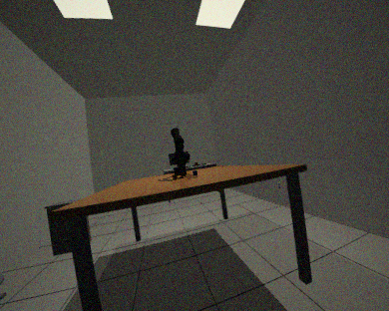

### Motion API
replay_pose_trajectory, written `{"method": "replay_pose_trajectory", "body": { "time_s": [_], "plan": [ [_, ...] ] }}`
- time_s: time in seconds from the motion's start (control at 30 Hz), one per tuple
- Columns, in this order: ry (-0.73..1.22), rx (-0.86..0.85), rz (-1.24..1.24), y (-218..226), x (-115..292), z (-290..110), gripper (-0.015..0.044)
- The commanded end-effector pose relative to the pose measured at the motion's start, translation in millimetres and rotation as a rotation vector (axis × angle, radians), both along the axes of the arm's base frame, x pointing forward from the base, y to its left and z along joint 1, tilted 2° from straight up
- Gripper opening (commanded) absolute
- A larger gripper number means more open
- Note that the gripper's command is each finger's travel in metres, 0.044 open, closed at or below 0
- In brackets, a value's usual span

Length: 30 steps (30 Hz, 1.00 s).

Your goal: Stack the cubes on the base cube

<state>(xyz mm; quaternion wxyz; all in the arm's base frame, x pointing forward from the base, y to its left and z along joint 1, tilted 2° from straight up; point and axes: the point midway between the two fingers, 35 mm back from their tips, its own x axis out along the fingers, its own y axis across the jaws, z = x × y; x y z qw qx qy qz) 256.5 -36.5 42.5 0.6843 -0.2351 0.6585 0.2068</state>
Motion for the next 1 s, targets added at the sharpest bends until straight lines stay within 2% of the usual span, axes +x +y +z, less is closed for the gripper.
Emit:
{"method": "replay_pose_trajectory", "body": {
  "time_s": [0.0, 0.93, 0.97],
  "plan": [
    [-0.013, 0.004, -0.001, 0.7, 1.4, -7.9, 0.0265],
    [-0.012, 0.004, -0.001, -0.4, 3.8, -54.8, 0.0265],
    [-0.012, 0.004, -0.001, -0.4, 3.8, -54.8, 0.0239]
  ]
}}
